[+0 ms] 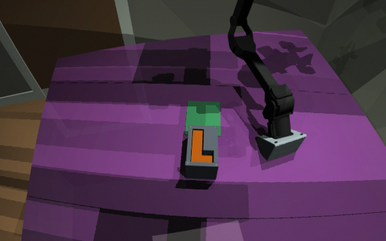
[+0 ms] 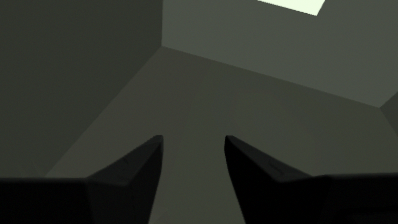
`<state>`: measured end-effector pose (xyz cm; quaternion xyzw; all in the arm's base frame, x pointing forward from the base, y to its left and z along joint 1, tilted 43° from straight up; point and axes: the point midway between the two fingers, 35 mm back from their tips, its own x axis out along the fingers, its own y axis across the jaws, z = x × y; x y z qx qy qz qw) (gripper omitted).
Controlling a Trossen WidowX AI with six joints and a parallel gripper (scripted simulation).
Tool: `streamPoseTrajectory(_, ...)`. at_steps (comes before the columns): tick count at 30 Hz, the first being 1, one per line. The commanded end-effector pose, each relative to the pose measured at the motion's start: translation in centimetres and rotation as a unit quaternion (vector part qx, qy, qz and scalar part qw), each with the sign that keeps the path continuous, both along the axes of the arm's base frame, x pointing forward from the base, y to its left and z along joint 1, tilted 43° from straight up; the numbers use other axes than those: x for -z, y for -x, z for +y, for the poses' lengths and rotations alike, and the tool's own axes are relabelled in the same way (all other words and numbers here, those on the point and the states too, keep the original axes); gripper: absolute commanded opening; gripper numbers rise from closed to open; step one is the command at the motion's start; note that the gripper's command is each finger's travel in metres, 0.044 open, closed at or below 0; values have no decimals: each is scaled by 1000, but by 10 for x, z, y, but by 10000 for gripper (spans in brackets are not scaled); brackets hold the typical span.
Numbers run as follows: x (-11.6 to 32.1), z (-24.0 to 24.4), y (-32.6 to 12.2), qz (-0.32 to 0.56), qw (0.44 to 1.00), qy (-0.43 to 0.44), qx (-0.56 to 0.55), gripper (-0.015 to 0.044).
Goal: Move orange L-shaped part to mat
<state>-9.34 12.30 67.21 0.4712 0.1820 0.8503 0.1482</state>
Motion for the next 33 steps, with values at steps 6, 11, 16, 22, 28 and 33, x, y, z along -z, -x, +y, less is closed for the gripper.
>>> streamPoseTrajectory(6, 76, 152, -36, 0, 965, 214, 154, 180)
streamPoseTrajectory(11, 135, 217, -80, 13, 912, 334, 240, 180)
streamPoseTrajectory(16, 204, 259, -134, 35, 836, 448, 316, 180)
streamPoseTrajectory(22, 294, 281, -203, 49, 718, 572, 394, 180)
streamPoseTrajectory(28, 391, 268, -268, 51, 560, 690, 455, 180)
streamPoseTrajectory(33, 469, 227, -313, 47, 398, 779, 481, 180)
